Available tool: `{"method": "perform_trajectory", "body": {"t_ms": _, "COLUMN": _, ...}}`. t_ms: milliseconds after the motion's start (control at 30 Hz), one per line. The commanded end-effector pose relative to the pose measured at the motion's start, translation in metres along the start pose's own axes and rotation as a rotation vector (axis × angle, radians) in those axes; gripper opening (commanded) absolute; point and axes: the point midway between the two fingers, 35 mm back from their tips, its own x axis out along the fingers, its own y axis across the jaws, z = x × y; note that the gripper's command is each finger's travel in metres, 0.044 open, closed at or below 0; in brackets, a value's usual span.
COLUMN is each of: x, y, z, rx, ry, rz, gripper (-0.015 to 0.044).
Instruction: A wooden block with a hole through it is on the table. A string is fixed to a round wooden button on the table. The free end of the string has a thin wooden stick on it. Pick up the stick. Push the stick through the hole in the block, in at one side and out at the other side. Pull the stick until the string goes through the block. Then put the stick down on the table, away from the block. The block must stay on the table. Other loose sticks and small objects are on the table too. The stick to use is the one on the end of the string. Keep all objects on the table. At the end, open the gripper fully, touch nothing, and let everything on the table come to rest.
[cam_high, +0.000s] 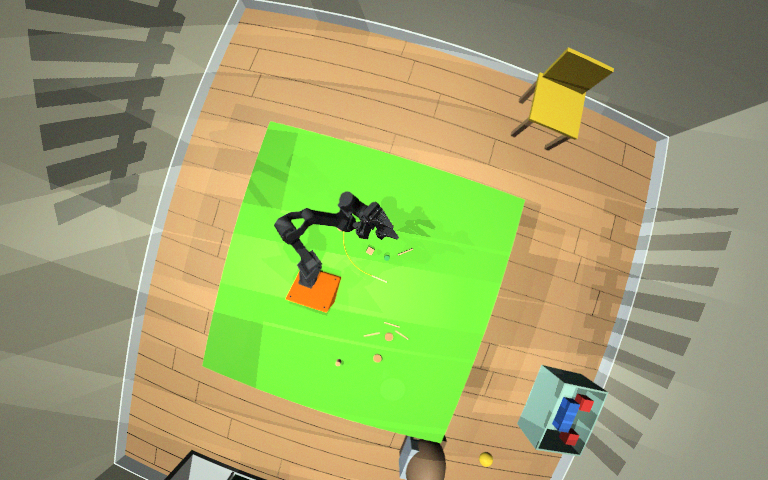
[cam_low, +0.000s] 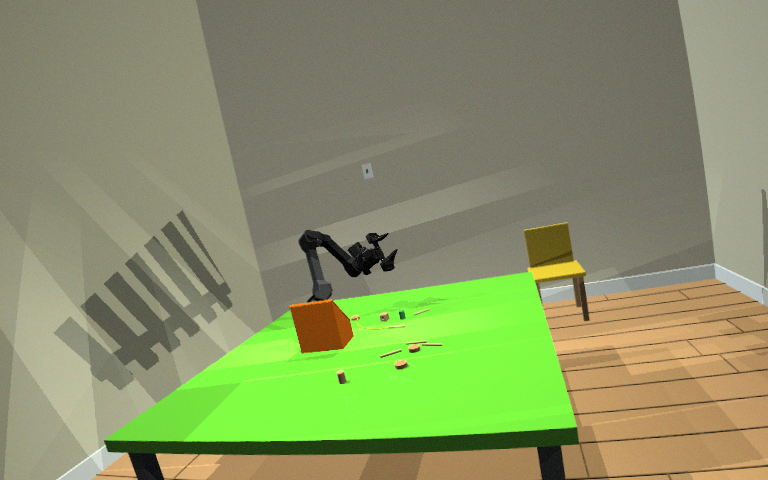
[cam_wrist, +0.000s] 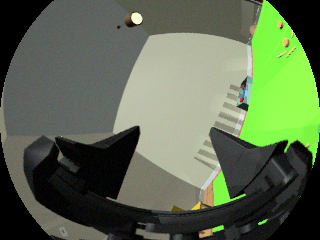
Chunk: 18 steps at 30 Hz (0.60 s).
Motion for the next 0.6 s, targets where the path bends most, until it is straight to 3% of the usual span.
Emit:
{"method": "perform_trajectory", "body": {"t_ms": 0, "x": 0.000, "y": 0.000, "z": 0.000, "rx": 0.000, "ry": 0.000, "rz": 0.000, "gripper": 0.0426}}
{"method": "perform_trajectory", "body": {"t_ms": 100, "x": 0.003, "y": -0.002, "z": -0.006, "rx": -0.108, "ry": 0.031, "rz": 0.007, "gripper": 0.0440}}
{"method": "perform_trajectory", "body": {"t_ms": 467, "x": 0.027, "y": -0.096, "z": -0.055, "rx": -1.759, "ry": 0.627, "rz": 0.138, "gripper": 0.0440}}
{"method": "perform_trajectory", "body": {"t_ms": 567, "x": 0.026, "y": -0.118, "z": -0.052, "rx": -1.985, "ry": 0.767, "rz": 0.175, "gripper": 0.0440}}
